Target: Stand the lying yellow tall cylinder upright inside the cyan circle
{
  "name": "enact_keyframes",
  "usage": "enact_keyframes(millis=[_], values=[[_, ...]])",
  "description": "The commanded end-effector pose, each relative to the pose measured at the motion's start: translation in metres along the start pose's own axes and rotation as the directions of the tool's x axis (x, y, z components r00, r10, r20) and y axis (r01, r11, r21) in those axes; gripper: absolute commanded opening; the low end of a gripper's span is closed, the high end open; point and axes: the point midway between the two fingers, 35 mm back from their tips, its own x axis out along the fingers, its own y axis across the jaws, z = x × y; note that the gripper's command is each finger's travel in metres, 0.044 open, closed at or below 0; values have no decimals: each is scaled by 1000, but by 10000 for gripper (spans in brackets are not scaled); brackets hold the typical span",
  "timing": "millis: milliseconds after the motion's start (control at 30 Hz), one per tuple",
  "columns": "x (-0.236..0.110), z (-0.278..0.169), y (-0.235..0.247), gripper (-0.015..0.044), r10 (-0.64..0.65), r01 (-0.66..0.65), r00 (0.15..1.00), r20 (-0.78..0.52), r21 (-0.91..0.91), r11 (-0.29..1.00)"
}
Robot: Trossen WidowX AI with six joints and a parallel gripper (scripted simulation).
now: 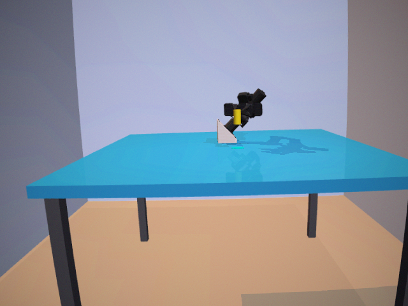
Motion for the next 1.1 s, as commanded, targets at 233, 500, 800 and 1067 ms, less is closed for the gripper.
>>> enact_keyframes(millis=[233,500,800,1067], values=[[0,-1,-2,105,-3,3,1000,4,5,1000],[5,-10,-1,105,-26,26,1000,-16,21,999],[12,-25,-1,105,-61,63,997,-41,37,997],[15,-39,-1,105,-90,92,995,-53,41,995]])
